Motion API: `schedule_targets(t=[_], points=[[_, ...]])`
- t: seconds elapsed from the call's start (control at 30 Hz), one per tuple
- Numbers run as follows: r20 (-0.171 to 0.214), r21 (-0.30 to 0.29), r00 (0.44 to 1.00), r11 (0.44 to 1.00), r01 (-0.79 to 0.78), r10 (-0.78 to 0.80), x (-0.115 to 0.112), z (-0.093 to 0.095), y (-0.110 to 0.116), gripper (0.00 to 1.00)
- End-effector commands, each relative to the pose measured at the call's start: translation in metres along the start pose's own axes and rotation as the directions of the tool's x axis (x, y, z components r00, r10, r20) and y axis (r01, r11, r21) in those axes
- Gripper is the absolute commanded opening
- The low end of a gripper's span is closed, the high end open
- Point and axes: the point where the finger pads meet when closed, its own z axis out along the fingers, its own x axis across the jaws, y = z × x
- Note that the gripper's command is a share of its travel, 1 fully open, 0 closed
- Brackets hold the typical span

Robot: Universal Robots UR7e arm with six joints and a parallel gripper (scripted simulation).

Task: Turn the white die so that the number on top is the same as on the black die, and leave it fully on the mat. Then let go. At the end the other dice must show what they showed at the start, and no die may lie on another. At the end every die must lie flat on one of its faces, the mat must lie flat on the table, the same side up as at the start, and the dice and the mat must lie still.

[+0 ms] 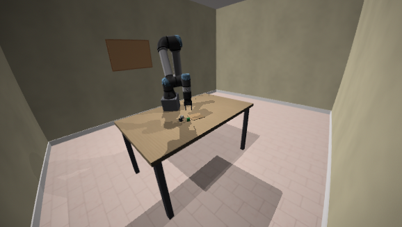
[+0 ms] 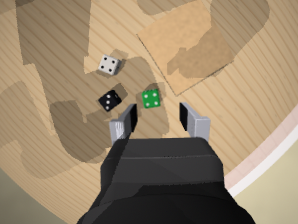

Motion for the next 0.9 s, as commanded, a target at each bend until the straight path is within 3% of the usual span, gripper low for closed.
schedule_targets(t=[0.0,0.6,0.8,0.87], points=[[0.0,0.001,1.0,1.0,0.0,0.0,0.0,-0.02,0.0,1.0],[0.0,0.001,1.0,1.0,-0.005,0.005,-0.001,-0.026,0.0,1.0],[0.001,0.002,0.996,0.996,-0.094,0.094,-0.022,-0.027,-0.011,1.0],[0.001,0.003,0.984,0.984,-0.177,0.177,-0.039,-0.027,-0.023,1.0]])
